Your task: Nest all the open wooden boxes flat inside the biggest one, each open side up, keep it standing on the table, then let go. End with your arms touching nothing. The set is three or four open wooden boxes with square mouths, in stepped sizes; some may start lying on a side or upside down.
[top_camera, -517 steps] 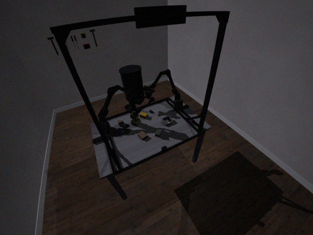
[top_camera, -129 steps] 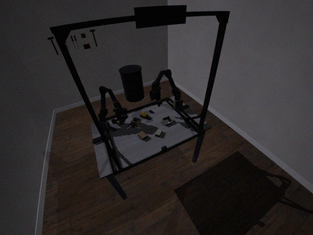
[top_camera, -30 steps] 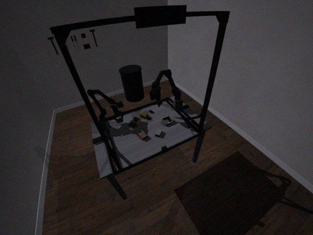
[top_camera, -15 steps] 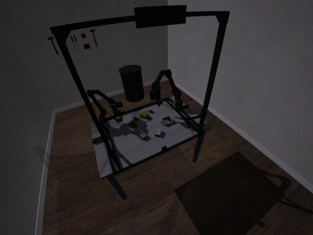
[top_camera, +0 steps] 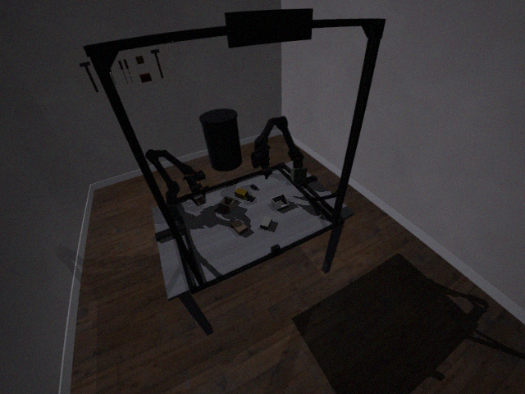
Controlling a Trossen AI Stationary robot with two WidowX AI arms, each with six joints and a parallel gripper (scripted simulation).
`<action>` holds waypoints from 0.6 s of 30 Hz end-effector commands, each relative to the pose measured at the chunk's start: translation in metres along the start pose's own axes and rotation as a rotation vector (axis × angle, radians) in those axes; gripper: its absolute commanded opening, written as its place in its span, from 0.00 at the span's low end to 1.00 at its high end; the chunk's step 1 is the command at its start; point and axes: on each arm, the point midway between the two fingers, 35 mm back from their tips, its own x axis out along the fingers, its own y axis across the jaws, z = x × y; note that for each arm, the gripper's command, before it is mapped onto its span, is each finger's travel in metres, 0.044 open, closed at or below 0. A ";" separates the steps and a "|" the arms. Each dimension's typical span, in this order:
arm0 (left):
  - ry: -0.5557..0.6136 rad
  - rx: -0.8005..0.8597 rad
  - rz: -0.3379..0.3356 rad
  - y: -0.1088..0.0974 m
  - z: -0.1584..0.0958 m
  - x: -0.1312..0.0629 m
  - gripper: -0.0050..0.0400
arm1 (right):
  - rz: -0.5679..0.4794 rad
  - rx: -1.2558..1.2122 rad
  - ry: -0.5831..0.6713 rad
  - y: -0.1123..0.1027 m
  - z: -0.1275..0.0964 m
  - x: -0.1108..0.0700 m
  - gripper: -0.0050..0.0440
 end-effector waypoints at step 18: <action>-0.005 0.003 0.000 0.000 0.000 0.000 1.00 | -0.004 0.002 -0.001 0.000 0.000 0.000 0.92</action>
